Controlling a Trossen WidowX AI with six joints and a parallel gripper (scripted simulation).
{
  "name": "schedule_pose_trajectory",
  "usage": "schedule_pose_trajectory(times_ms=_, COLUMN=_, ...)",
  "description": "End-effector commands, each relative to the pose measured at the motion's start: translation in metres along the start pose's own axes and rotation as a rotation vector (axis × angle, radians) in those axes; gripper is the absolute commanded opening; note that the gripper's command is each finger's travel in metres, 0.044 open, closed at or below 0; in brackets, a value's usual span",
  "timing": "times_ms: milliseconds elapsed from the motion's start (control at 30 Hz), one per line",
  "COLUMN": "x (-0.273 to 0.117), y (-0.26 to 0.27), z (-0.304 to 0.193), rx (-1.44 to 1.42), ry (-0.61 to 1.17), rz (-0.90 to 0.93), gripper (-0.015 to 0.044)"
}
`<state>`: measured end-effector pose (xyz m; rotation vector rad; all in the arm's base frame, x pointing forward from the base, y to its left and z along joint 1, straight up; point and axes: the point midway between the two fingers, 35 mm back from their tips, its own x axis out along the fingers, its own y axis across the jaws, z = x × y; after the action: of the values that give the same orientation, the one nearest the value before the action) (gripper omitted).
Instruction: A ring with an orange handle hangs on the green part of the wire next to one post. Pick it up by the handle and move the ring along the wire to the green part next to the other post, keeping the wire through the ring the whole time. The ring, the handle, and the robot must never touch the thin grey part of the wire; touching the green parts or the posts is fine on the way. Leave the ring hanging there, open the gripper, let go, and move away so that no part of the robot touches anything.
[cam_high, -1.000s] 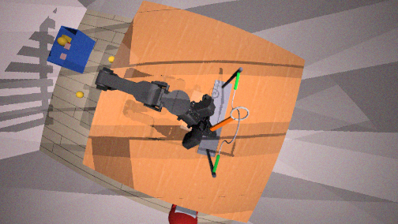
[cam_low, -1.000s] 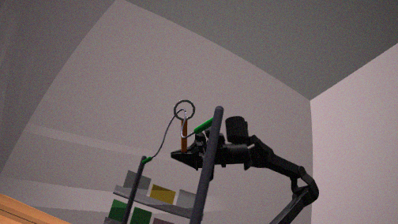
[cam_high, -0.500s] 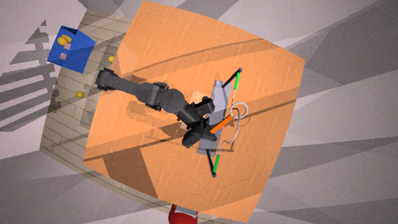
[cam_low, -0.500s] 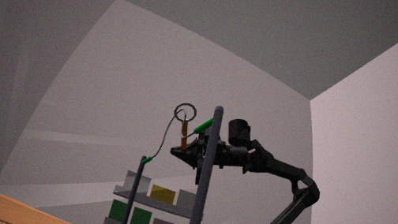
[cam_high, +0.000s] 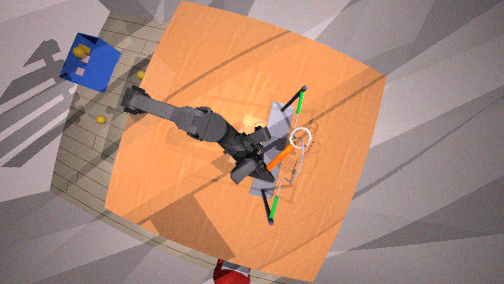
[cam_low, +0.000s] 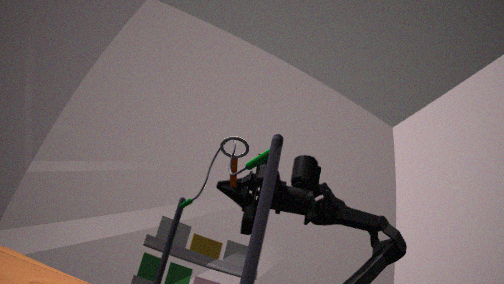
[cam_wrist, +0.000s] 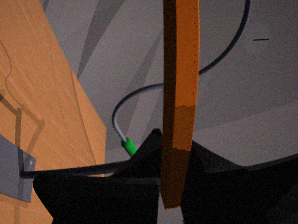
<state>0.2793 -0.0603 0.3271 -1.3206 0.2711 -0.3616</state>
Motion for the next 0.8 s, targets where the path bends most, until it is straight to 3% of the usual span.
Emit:
schedule_pose_trajectory(times_ms=0, x=0.000, y=-0.002, z=-0.001, rx=-0.047, ry=-0.005, rz=-0.027, gripper=-0.0150)
schedule_pose_trajectory(times_ms=767, x=0.001, y=0.008, z=-0.005, rx=-0.149, ry=-0.017, rz=-0.086, gripper=-0.0150)
